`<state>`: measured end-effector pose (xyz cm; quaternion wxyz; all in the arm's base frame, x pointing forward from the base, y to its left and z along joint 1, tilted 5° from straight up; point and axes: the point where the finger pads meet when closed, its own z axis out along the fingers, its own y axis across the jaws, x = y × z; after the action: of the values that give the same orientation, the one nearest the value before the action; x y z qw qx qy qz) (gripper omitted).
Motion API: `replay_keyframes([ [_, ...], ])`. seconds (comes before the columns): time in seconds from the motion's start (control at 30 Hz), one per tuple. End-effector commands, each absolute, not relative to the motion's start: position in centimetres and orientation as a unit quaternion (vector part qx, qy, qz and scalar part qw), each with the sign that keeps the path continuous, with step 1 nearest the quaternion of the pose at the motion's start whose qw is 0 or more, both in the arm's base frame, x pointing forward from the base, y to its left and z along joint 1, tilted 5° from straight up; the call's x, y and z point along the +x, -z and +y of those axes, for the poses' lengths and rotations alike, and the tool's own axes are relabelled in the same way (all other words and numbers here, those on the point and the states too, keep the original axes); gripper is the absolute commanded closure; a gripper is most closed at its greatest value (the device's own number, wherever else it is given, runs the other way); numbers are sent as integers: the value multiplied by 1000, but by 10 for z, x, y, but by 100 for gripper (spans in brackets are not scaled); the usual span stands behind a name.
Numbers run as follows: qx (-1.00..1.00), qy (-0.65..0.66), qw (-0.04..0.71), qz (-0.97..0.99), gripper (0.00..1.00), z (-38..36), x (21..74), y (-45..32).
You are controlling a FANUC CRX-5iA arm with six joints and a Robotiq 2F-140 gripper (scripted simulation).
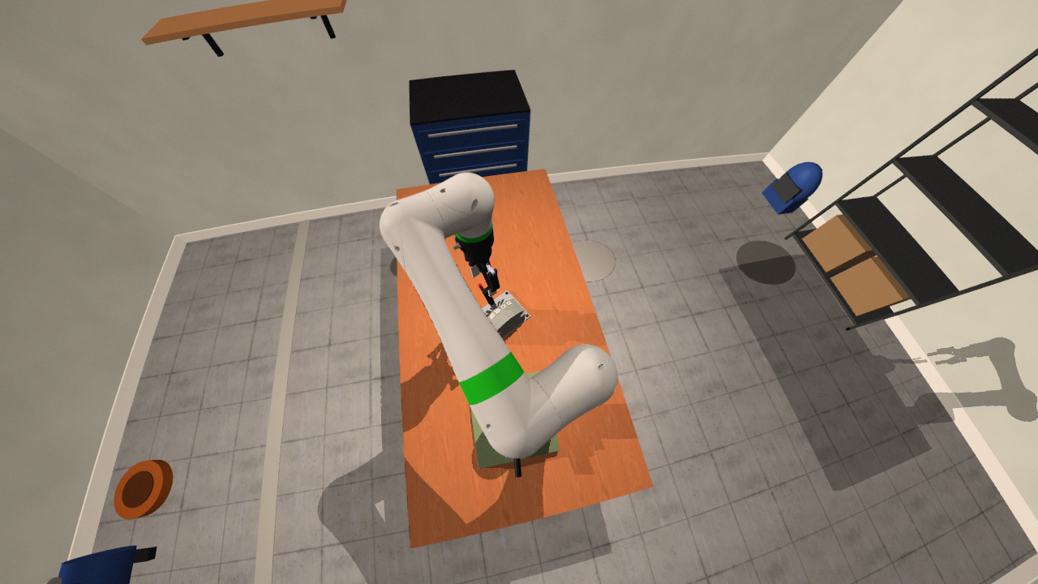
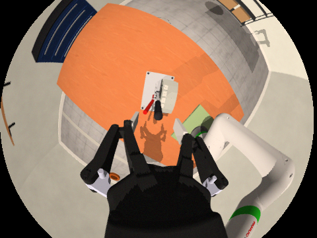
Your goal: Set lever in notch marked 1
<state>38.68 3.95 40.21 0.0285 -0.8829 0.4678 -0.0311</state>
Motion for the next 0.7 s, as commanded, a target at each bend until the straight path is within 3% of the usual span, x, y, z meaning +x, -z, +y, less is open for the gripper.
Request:
replay_keyframes([
  [0.0,-883,31,29,468,43,40,387,-401],
  [0.67,-883,31,29,468,43,40,388,-391],
])
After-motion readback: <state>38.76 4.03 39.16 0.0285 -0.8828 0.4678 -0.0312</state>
